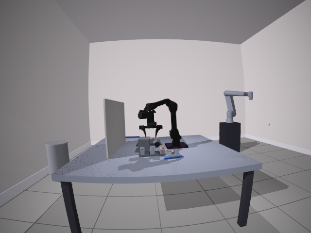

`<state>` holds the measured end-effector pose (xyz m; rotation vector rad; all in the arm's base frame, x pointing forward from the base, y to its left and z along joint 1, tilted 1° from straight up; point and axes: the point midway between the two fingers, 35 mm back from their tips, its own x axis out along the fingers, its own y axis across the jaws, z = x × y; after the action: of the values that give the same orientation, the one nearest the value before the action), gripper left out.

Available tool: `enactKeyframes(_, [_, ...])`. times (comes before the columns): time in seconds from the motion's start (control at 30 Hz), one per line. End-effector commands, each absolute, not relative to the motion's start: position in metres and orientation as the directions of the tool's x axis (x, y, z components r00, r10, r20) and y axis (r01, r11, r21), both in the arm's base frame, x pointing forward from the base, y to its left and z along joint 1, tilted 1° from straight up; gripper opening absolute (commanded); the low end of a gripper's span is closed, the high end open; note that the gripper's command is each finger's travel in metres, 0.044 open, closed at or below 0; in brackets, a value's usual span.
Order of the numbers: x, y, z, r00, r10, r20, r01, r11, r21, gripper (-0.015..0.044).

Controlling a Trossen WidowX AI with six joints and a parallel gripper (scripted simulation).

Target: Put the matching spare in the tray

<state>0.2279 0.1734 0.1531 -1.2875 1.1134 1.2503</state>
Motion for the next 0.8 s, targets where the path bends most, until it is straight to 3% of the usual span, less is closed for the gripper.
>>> enactKeyframes(0.0, [0.224,0.179,0.127,0.035,0.01,-0.999,-0.994,-0.104,-0.036,0.03])
enactKeyframes(0.77, [0.226,0.182,0.102,0.035,0.011,-0.999,-0.994,-0.104,-0.036,0.03])
